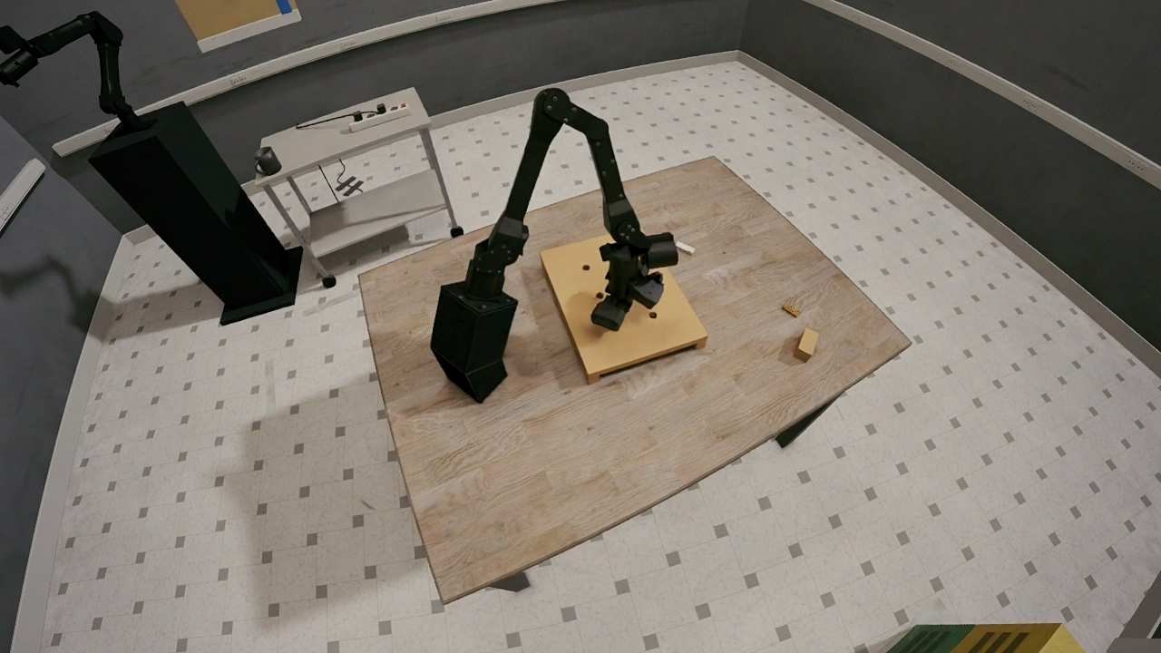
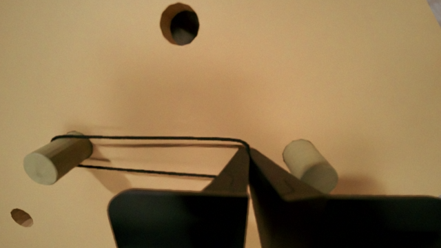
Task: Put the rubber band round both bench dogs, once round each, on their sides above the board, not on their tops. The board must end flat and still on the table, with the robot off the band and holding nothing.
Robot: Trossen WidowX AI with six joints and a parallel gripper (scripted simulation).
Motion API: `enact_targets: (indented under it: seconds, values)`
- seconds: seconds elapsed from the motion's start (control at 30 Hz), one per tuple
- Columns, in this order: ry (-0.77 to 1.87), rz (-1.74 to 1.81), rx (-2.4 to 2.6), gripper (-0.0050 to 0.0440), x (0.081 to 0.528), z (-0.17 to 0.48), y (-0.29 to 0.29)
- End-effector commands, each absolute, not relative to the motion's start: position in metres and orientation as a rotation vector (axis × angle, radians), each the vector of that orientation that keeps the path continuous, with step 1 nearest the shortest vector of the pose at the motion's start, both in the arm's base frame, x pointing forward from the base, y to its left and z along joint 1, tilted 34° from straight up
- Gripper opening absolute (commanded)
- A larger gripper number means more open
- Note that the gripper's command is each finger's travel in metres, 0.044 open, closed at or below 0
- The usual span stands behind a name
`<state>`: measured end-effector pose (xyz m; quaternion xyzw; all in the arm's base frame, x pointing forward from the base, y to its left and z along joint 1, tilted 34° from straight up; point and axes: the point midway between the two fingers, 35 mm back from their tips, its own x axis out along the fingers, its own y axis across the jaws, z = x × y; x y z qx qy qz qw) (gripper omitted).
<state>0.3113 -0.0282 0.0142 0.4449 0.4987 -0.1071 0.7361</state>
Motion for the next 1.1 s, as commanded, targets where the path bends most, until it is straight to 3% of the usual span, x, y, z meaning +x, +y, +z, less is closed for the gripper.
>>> enact_targets:
  seconds: [0.0,1.07]
  values:
    - [1.089,-0.246,0.967,-0.0050,0.314,0.019,-0.030]
    - [1.240,-0.511,0.784,-0.0050,0.301,0.052,-0.036]
